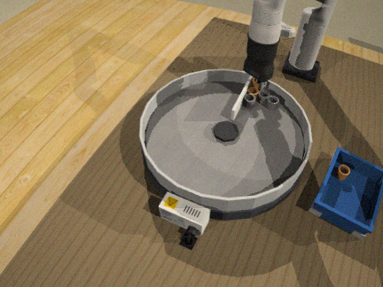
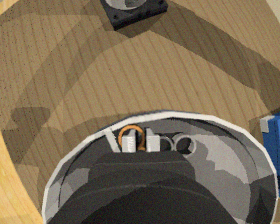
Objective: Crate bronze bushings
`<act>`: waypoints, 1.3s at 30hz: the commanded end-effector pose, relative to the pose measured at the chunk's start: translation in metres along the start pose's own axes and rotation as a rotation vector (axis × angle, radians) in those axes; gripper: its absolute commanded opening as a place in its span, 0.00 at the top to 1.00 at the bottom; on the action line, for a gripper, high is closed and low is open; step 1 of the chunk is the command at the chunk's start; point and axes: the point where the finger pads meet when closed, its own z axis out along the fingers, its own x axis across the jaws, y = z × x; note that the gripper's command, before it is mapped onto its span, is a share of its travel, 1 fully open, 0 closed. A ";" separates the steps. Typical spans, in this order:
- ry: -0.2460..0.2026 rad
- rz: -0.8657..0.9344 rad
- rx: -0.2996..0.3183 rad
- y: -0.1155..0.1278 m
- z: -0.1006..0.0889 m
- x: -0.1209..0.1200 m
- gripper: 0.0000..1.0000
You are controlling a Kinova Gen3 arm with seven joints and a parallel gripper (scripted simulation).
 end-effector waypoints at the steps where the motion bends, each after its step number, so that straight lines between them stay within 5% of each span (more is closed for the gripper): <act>1: 0.000 0.000 -0.002 0.001 -0.001 0.000 1.00; 39: 0.000 0.000 -0.001 0.000 -0.018 0.000 1.00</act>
